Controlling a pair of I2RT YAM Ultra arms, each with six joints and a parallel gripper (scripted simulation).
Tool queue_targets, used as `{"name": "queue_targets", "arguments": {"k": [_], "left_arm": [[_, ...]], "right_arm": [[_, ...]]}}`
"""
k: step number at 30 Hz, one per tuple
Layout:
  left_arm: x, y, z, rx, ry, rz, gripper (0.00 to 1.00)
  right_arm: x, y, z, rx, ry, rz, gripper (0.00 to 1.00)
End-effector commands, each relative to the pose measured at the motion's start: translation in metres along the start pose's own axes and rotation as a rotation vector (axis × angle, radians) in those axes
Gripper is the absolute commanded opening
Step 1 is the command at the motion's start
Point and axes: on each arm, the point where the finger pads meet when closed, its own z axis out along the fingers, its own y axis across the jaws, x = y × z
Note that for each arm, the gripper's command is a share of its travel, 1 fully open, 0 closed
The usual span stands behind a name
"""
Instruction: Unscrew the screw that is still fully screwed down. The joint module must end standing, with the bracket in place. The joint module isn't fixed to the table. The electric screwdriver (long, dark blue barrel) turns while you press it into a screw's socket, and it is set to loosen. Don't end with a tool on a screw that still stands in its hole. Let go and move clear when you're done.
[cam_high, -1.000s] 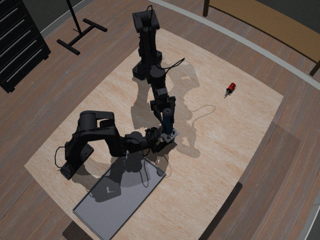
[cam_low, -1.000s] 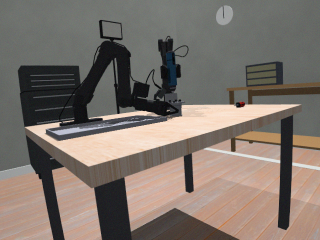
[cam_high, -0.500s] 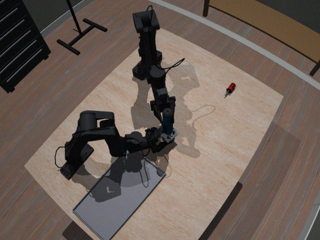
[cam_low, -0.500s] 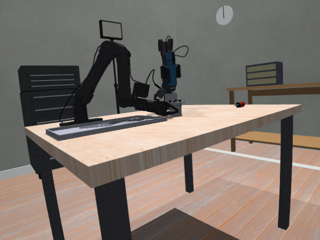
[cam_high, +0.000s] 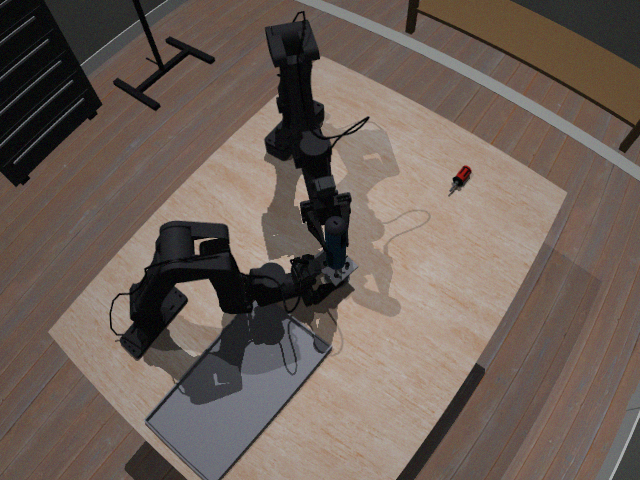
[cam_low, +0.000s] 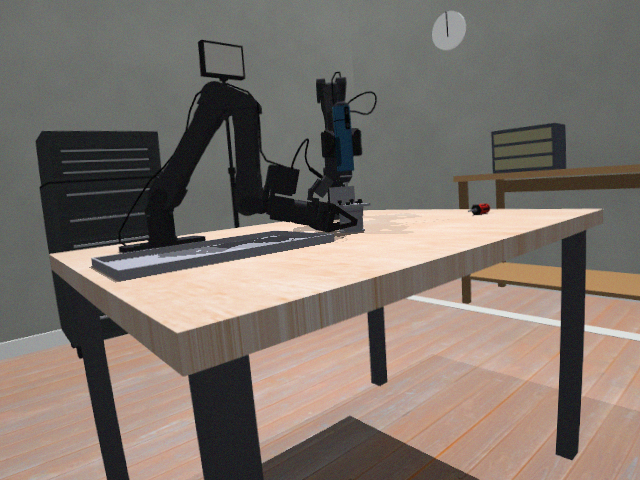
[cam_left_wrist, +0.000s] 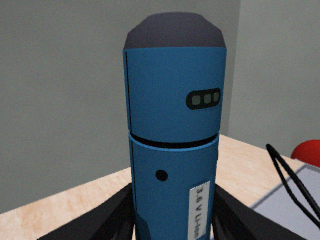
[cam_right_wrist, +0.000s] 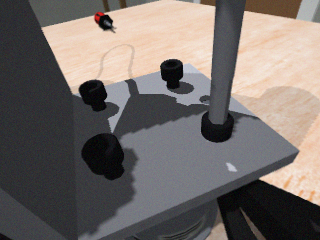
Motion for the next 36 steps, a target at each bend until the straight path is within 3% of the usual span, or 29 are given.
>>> {"name": "queue_targets", "arguments": {"k": [1, 36], "left_arm": [[-0.0215, 0.0035, 0.0069, -0.005, -0.067, 0.003, 0.42], [-0.0164, 0.0037, 0.0075, -0.005, -0.071, 0.003, 0.42]], "right_arm": [[-0.0022, -0.0002, 0.0014, 0.003, -0.001, 0.003, 0.59], [-0.0022, -0.0002, 0.0014, 0.003, -0.001, 0.003, 0.59]]}}
